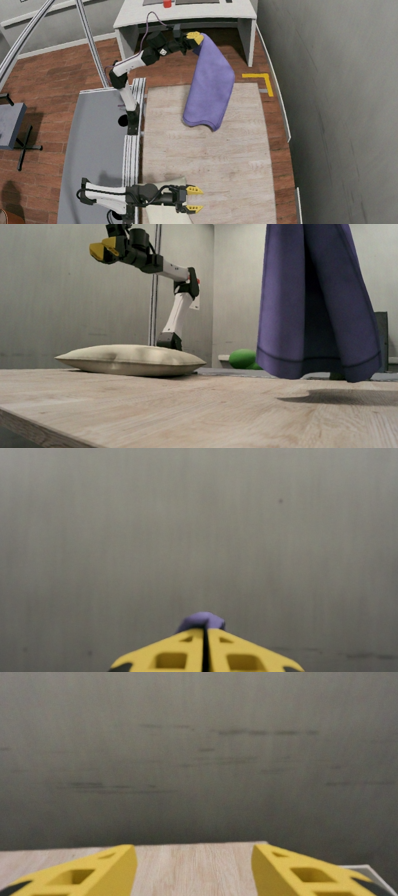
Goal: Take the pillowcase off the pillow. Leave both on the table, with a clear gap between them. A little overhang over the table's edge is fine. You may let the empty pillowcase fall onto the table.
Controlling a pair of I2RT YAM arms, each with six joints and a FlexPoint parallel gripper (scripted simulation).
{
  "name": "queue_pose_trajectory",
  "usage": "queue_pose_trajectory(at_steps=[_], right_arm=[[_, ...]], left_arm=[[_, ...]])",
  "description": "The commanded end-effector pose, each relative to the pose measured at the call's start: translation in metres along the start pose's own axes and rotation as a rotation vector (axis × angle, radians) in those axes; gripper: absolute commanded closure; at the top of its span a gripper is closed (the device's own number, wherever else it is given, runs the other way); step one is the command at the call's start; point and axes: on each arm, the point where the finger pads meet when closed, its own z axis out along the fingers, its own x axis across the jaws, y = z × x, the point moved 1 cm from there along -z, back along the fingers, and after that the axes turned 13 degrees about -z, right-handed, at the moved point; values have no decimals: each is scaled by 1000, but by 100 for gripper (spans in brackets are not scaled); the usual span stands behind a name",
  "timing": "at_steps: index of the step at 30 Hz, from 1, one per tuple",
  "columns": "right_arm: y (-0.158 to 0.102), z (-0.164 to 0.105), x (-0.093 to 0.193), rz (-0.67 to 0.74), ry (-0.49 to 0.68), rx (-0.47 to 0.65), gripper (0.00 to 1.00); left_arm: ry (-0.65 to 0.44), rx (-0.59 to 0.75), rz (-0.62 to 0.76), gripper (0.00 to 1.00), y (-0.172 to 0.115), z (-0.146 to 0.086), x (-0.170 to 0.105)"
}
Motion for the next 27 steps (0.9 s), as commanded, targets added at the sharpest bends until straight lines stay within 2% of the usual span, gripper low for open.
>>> queue_pose_trajectory(at_steps=[1, 10, 12, 27], right_arm=[[25, -8, -3, 3, -10, -68, 40], [25, -8, -3, 3, -10, -68, 40], [25, -8, -3, 3, -10, -67, 40], [23, -8, -3, 3, -8, -58, 40]], left_arm=[[-31, -31, -2, 100, 13, 0, -15], [-53, -60, -18, 100, 24, -4, -22], [-66, -47, -17, 100, 17, 0, -26], [-60, -53, -21, 100, 21, -3, -24]])
